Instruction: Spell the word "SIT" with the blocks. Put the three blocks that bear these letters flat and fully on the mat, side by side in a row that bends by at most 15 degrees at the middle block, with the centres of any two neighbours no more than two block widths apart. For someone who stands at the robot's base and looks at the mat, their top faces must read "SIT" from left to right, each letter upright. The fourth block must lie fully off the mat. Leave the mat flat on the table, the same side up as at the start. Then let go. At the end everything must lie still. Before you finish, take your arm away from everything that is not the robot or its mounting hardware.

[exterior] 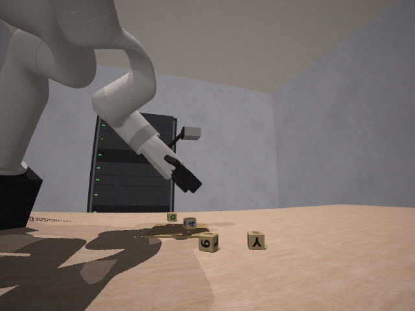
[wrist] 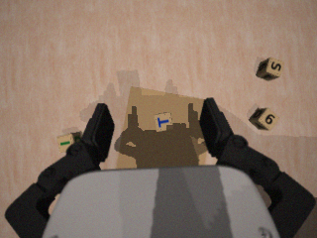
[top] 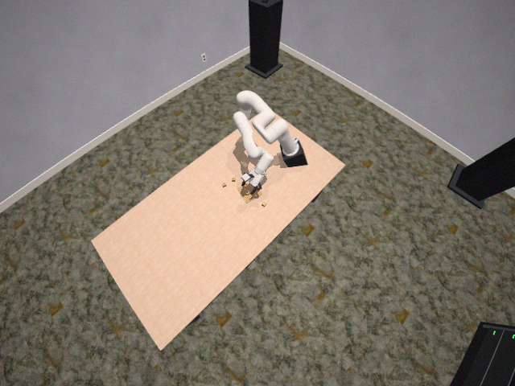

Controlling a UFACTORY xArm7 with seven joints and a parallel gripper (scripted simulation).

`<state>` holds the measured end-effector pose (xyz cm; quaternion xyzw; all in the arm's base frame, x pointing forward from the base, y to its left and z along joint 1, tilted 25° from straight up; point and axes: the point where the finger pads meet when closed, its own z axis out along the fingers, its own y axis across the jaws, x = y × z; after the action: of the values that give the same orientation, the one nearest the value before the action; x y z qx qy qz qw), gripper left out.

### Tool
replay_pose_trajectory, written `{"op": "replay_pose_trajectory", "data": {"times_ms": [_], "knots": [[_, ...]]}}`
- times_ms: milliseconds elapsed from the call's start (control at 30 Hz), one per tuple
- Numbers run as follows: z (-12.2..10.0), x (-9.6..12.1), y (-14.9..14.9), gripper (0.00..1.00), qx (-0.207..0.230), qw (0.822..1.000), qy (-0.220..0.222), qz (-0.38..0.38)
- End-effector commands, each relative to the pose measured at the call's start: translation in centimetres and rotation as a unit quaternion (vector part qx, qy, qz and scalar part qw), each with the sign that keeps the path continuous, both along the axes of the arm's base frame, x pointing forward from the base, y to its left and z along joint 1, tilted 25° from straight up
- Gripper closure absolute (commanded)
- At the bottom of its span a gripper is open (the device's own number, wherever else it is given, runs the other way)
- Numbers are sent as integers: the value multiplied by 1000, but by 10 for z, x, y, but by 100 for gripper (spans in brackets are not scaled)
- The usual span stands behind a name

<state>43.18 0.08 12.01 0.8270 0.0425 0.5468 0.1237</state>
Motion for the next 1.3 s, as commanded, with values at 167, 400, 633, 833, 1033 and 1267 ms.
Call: {"op": "replay_pose_trajectory", "data": {"times_ms": [167, 400, 633, 833, 1033, 1267], "knots": [[1, -1, -3, 0, 0, 1000, 0, 1], [1, -2, -9, 0, 2, 1000, 0, 0], [1, -2, -9, 0, 2, 1000, 0, 0], [1, -2, -9, 0, 2, 1000, 0, 0], [1, -2, -9, 0, 2, 1000, 0, 0], [1, -2, -9, 0, 2, 1000, 0, 0]]}}
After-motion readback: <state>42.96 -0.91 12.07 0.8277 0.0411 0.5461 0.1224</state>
